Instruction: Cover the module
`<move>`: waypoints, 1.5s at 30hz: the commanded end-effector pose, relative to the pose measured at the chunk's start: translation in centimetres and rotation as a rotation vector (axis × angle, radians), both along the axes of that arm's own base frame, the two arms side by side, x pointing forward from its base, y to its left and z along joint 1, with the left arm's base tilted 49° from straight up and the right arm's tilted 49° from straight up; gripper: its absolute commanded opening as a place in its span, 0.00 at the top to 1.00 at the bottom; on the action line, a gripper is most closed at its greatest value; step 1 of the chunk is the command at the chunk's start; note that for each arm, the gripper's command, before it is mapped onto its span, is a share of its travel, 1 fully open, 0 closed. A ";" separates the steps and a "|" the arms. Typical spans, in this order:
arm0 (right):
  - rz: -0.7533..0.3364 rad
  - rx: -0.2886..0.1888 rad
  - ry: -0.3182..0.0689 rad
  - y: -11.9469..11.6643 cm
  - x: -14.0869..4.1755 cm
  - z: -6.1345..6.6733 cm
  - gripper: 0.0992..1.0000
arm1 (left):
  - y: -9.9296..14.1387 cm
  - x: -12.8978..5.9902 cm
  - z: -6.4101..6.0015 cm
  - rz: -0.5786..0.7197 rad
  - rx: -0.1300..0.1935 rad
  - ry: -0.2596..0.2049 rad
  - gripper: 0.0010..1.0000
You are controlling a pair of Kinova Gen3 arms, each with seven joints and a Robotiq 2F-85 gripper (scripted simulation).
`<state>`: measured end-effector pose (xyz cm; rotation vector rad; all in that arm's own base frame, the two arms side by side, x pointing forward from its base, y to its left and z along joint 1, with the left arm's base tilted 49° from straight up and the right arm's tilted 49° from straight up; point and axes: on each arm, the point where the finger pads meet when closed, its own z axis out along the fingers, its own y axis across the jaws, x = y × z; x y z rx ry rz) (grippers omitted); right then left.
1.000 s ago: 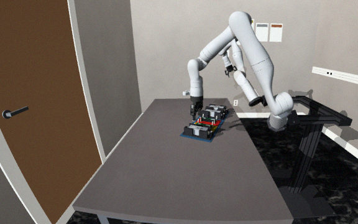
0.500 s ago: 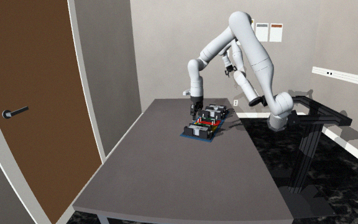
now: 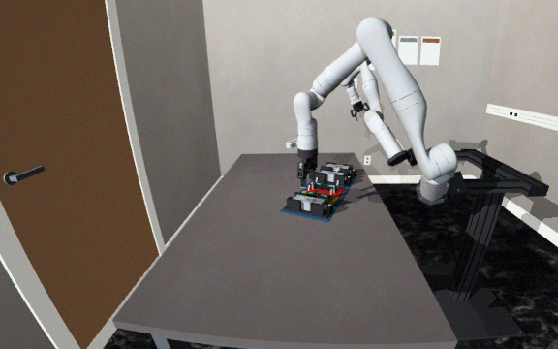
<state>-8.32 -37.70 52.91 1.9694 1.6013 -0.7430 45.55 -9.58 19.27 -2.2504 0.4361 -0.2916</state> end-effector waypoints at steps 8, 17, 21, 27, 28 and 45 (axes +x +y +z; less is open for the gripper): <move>-0.001 -0.001 -0.001 0.0 0.0 0.0 0.00 | -0.3 -0.2 -0.4 0.000 -0.004 -0.001 0.00; -0.001 -0.001 -0.001 0.0 0.0 0.0 0.00 | -0.5 -0.3 -0.6 0.001 -0.006 -0.001 0.00; -0.001 -0.001 -0.001 0.0 0.0 0.0 0.00 | -0.3 -0.1 -0.4 -0.001 -0.001 -0.001 0.00; -0.001 -0.001 -0.001 0.0 0.0 0.0 0.00 | -0.2 0.0 -0.8 0.000 -0.005 -0.001 0.00; -0.001 -0.001 -0.001 0.0 0.0 0.0 0.00 | -0.2 0.0 -0.9 0.001 -0.005 -0.001 0.00; -0.001 -0.001 -0.001 0.0 0.0 0.0 0.00 | -0.2 0.0 -0.9 0.000 -0.005 -0.001 0.00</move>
